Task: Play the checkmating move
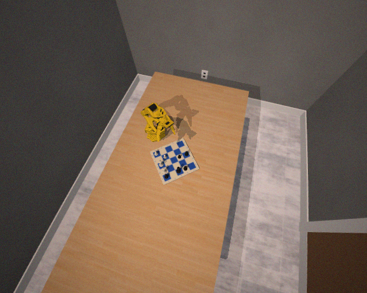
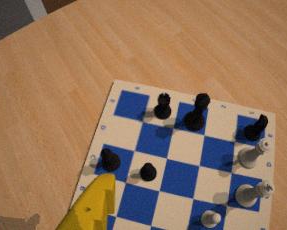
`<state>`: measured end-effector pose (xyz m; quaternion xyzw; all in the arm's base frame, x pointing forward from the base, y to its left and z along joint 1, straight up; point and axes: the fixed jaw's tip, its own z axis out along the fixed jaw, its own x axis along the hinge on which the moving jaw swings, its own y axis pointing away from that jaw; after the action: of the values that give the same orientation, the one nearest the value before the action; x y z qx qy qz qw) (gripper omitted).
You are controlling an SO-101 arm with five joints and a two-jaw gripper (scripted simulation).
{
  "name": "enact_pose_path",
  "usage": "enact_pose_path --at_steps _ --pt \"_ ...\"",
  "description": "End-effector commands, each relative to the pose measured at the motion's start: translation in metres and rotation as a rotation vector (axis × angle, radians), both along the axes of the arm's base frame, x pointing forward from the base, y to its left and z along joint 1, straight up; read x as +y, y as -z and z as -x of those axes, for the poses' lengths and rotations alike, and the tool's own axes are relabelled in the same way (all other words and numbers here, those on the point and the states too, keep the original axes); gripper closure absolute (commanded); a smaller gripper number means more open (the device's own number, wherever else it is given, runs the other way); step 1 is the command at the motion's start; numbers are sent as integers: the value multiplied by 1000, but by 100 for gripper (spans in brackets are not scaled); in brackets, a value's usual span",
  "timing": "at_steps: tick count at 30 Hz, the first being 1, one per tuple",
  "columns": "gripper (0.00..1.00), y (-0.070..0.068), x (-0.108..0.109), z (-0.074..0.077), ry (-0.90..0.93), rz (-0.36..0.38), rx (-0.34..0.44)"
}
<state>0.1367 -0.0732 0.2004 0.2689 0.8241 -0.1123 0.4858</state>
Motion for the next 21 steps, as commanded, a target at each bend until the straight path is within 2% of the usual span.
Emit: enact_pose_path --at_steps 1,4,7,9,10,14,21 --pt "49 14 2 8 2 16 24" --pt "52 26 2 12 -1 29 49" --pt "52 26 2 12 -1 29 49" --pt "55 37 3 16 -3 39 69" --pt "55 37 3 16 -3 39 69" --pt "59 51 3 19 -6 51 95" --pt "60 57 3 20 -8 57 107"
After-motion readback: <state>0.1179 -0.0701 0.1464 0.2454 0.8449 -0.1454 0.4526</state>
